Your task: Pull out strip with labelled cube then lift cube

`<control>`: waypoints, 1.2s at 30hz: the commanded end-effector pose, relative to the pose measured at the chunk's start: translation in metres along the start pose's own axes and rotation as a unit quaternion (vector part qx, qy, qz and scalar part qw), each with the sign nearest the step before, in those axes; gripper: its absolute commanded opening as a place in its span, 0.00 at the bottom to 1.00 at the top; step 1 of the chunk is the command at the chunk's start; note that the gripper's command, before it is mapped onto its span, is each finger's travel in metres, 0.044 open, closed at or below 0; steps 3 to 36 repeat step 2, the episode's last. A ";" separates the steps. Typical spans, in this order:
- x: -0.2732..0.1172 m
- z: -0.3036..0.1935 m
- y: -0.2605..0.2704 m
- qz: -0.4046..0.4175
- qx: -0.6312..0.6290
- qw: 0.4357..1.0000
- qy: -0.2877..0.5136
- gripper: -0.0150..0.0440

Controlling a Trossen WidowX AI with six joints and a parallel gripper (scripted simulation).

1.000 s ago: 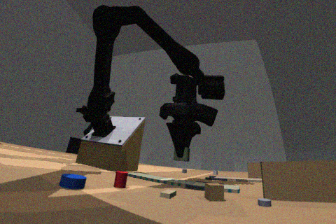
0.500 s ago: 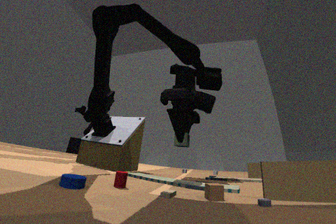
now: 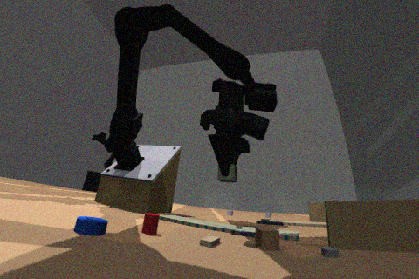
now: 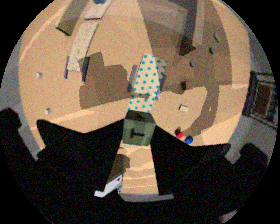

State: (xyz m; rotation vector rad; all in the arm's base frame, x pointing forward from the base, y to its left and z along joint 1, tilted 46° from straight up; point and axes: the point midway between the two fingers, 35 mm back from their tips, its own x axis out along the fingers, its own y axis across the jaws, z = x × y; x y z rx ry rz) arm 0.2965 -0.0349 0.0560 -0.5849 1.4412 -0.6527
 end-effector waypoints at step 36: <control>-0.001 0.000 0.000 0.002 0.002 1.000 0.001 0.25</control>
